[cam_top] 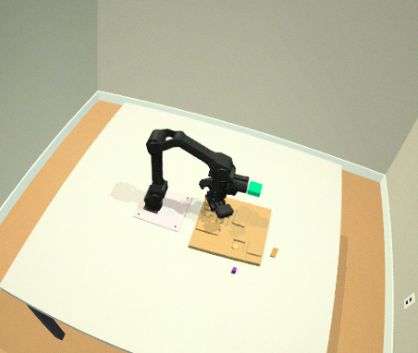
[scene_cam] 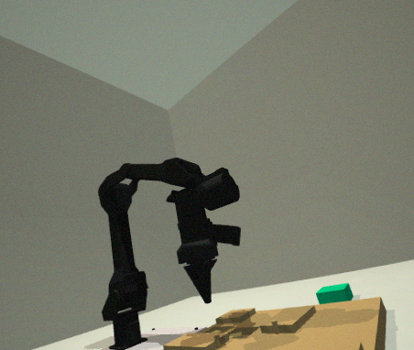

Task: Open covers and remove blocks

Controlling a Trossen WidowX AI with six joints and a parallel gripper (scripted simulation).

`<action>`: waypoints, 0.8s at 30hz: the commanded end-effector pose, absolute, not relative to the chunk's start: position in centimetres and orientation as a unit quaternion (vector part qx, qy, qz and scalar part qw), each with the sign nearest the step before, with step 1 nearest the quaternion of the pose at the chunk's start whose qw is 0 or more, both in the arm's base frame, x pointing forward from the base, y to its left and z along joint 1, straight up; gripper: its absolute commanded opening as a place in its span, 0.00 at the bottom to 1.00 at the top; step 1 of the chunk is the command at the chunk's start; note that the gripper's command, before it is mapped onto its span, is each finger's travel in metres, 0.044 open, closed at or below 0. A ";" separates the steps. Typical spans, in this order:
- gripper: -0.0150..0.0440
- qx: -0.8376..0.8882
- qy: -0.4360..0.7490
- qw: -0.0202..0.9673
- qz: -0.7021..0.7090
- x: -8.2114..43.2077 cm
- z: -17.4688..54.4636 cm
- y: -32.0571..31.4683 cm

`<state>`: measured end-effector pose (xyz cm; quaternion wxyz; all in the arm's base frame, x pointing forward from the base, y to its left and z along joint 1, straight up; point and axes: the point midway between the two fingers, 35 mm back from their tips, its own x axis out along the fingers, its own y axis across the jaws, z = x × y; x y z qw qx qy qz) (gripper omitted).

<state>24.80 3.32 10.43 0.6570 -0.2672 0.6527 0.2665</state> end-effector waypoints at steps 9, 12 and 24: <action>0.25 0.147 0.686 0.699 -0.139 29.5 11.5 7.5; 0.25 0.201 0.673 0.686 -0.191 30.1 11.6 8.1; 0.25 0.404 0.581 0.591 -0.388 31.8 11.7 10.4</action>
